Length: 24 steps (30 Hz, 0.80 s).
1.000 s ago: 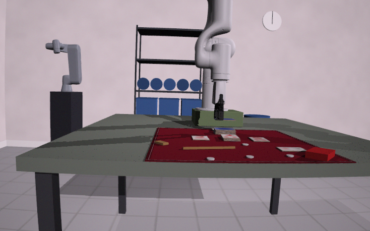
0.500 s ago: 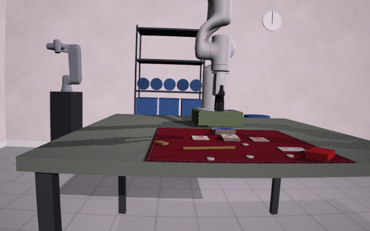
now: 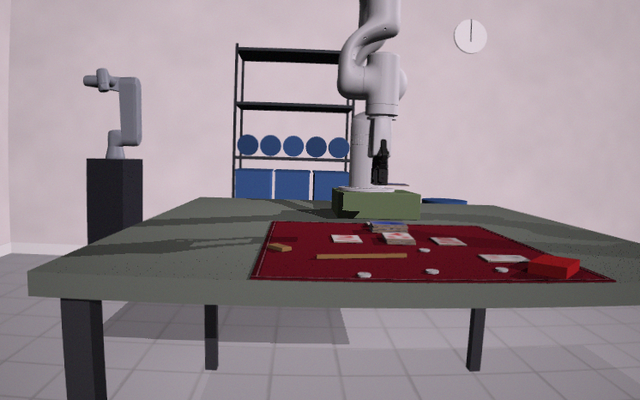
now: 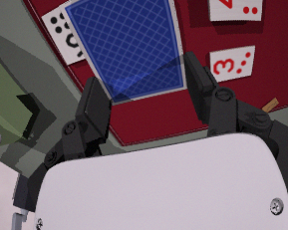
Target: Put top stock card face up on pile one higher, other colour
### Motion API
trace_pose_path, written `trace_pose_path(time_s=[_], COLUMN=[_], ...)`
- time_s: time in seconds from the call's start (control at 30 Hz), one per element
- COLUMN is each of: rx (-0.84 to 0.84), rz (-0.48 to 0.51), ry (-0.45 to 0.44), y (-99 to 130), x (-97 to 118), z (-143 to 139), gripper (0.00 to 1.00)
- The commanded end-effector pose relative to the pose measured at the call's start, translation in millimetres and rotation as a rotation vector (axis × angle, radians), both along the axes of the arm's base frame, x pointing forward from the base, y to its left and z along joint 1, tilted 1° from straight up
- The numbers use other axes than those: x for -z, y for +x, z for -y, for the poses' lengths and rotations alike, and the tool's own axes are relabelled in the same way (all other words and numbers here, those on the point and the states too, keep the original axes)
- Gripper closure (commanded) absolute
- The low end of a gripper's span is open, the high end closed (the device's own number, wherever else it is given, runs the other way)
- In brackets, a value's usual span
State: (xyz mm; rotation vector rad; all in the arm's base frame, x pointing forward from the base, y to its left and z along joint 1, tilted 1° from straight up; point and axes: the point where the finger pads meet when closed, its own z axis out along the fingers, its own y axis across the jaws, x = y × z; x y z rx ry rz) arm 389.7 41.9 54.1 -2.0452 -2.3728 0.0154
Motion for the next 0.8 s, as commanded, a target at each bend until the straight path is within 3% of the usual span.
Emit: trace_pose_path(time_s=[0.0,0.5,0.77], rx=[0.0,0.0,0.0], rz=[0.001,0.001,0.001], ry=[0.0,0.0,0.0], y=[0.6,0.4,-3.1], x=[-1.5,-1.6,-1.6], z=[-0.1,-1.8,-29.2], gripper=[0.4,0.4,0.4])
